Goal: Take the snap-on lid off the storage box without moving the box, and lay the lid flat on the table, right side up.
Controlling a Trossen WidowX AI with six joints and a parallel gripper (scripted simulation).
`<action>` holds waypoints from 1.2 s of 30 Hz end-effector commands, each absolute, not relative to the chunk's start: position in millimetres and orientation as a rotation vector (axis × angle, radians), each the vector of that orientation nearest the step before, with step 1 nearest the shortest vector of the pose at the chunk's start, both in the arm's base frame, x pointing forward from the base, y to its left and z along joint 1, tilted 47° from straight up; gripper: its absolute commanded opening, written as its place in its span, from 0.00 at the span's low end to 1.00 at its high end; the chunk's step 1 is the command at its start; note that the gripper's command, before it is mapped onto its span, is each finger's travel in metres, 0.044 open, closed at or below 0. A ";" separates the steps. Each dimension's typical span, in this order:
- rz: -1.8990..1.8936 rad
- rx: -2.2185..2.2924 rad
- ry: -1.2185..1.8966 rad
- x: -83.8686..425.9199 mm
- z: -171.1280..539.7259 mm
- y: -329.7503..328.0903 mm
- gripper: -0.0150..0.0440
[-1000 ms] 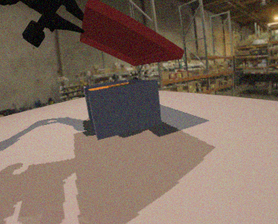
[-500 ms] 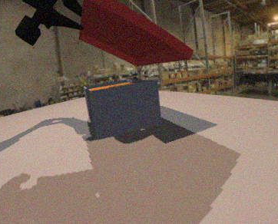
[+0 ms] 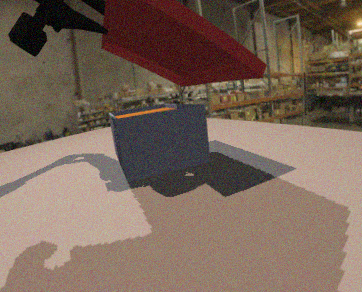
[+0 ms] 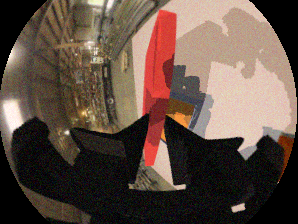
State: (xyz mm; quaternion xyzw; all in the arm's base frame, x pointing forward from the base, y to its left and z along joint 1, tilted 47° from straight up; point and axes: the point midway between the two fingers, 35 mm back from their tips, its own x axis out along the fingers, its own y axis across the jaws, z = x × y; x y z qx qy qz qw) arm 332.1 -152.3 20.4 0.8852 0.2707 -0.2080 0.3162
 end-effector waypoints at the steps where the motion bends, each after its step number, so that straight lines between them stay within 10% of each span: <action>1: -0.537 2.327 0.703 331.3 16.0 -161.8 0.25; 36: -0.539 2.322 0.701 311.4 -32.5 -208.8 0.25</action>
